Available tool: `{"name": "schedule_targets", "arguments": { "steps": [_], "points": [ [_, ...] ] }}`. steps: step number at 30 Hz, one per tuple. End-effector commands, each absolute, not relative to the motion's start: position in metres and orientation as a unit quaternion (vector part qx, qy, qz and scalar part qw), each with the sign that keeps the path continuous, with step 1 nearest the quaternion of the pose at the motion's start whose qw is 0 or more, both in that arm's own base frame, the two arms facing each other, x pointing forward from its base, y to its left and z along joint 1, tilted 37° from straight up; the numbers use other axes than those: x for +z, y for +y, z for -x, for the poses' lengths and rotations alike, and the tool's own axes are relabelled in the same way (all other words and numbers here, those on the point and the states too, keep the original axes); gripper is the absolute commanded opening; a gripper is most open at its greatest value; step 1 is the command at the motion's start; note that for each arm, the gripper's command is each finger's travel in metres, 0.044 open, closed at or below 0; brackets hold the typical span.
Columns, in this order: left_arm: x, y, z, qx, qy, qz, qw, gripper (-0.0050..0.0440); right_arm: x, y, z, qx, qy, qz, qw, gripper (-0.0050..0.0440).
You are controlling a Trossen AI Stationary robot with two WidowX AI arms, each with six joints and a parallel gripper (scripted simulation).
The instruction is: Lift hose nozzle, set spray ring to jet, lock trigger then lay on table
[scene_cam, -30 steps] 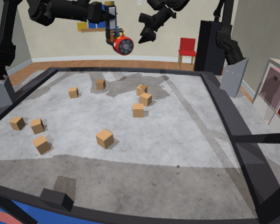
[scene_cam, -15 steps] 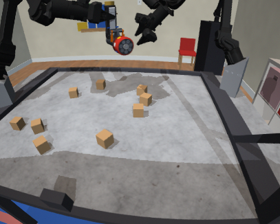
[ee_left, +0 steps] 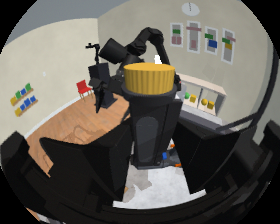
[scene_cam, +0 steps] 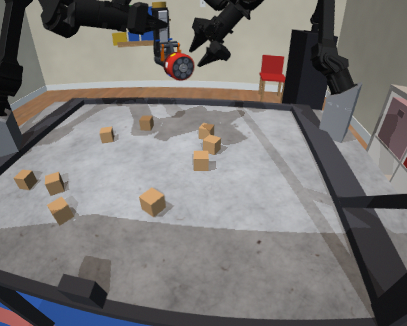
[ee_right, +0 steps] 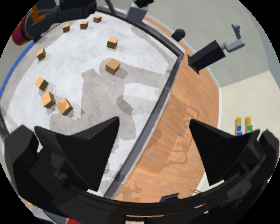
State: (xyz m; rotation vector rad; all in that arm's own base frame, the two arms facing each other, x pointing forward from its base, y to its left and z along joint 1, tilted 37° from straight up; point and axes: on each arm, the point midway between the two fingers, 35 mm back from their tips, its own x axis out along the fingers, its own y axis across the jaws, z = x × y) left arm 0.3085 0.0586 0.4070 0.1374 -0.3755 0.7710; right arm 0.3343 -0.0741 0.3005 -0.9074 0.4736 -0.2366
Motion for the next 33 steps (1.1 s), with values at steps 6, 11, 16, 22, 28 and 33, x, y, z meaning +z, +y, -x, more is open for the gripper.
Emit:
{"name": "schedule_targets", "arguments": {
  "steps": [6, 11, 16, 22, 28, 33],
  "points": [
    [0.417, 0.059, -0.303, 0.371, -0.198, -0.058, 0.905, 0.0169, 0.309, -0.054, -0.339, -0.086, 0.225, 0.475, 0.846, 0.0406],
    [0.417, 0.059, -0.303, 0.371, -0.198, -0.058, 0.905, 0.0169, 0.307, -0.038, -0.341, -0.058, 0.228, 0.509, 0.828, 0.0406],
    [0.417, 0.059, -0.303, 0.371, -0.198, -0.058, 0.905, 0.0169, 0.306, -0.022, -0.343, -0.032, 0.231, 0.543, 0.807, 0.0406],
    [0.417, 0.059, -0.303, 0.371, -0.198, -0.058, 0.905, 0.0169, 0.305, -0.009, -0.344, -0.011, 0.231, 0.569, 0.789, 0.0406],
    [0.417, 0.059, -0.303, 0.371, -0.198, -0.058, 0.905, 0.0169, 0.304, 0.01, -0.344, 0.02, 0.228, 0.607, 0.761, 0.0406],
    [0.417, 0.059, -0.303, 0.371, -0.198, -0.058, 0.905, 0.0169, 0.303, 0.026, -0.344, 0.045, 0.226, 0.639, 0.734, 0.0406]
  ]
}}
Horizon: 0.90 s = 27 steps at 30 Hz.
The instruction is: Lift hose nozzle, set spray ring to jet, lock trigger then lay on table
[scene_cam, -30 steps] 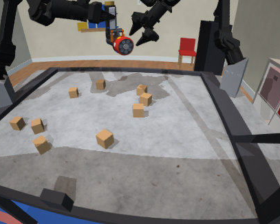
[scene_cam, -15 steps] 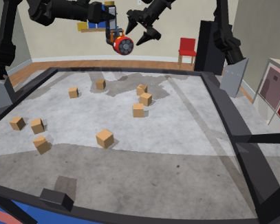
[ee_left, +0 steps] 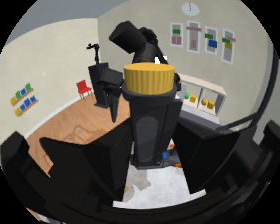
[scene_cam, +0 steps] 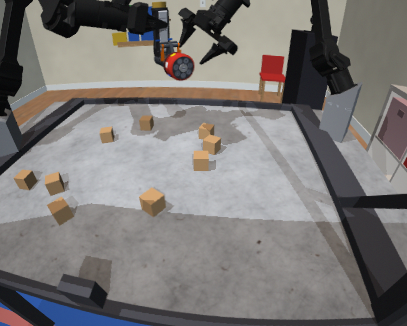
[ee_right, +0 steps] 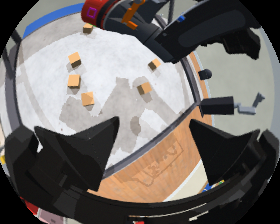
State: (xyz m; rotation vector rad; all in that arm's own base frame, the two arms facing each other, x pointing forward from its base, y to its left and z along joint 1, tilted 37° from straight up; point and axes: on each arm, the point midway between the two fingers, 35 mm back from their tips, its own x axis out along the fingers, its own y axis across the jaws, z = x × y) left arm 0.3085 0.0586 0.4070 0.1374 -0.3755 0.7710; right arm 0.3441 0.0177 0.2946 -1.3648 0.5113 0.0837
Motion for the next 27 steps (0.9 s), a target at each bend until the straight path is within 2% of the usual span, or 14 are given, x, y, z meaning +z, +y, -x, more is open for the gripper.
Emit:
{"name": "schedule_targets", "arguments": {
  "steps": [1, 27],
  "points": [
    [0.417, 0.059, -0.303, 0.371, -0.198, -0.058, 0.905, 0.0169, 0.303, 0.029, -0.343, 0.049, 0.225, 0.645, 0.729, 0.0406],
    [0.417, 0.059, -0.303, 0.371, -0.198, -0.058, 0.905, 0.0169, 0.3, 0.099, -0.329, 0.149, 0.186, 0.772, 0.589, 0.0406]
  ]
}}
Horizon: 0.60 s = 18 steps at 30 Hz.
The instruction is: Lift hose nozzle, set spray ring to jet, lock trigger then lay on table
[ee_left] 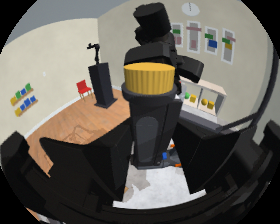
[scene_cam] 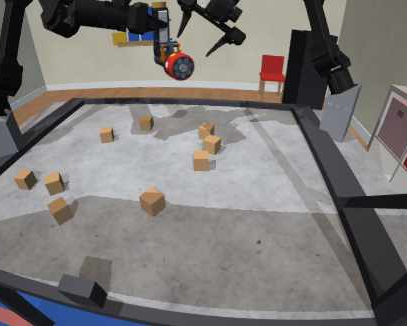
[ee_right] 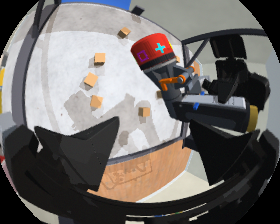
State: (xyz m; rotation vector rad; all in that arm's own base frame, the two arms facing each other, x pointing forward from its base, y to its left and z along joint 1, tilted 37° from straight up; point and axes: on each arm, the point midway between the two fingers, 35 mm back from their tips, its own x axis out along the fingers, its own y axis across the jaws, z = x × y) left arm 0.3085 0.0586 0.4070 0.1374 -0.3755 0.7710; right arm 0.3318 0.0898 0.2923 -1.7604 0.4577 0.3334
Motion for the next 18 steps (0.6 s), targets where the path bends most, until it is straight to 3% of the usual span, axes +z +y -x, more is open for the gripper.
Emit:
{"name": "schedule_targets", "arguments": {
  "steps": [1, 18],
  "points": [
    [0.417, 0.059, -0.303, 0.371, -0.198, -0.058, 0.905, 0.0169, 0.3, 0.102, -0.328, 0.153, 0.183, 0.778, 0.582, 0.0406],
    [0.417, 0.059, -0.303, 0.371, -0.198, -0.058, 0.905, 0.0169, 0.3, 0.146, -0.31, 0.206, 0.138, 0.85, 0.464, 0.0406]
  ]
}}
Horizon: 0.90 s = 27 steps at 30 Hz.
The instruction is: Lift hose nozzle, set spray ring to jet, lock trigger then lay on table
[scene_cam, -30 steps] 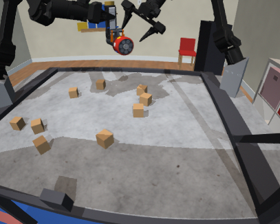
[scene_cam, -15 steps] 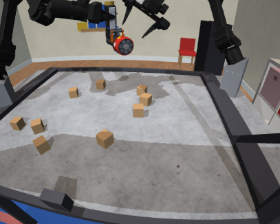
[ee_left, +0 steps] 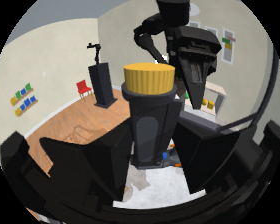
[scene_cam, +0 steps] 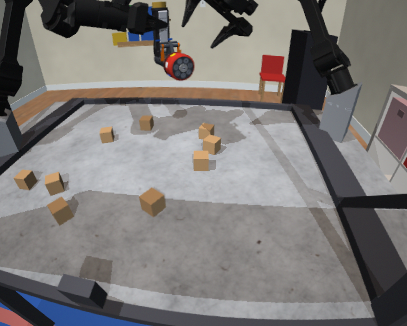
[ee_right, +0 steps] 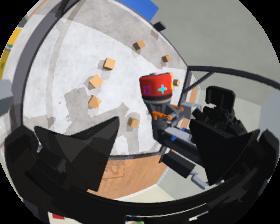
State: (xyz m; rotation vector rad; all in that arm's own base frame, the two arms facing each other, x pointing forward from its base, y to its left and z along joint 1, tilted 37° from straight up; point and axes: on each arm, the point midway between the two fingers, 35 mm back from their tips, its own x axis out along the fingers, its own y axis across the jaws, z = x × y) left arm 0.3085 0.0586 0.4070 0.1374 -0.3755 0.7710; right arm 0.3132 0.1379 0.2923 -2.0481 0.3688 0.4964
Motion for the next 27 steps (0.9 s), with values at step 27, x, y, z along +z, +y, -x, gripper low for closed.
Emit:
{"name": "schedule_targets", "arguments": {
  "steps": [27],
  "points": [
    [0.417, 0.059, -0.303, 0.371, -0.198, -0.058, 0.905, 0.0169, 0.289, 0.163, -0.316, 0.225, 0.117, 0.875, 0.413, 0.0406]
  ]
}}
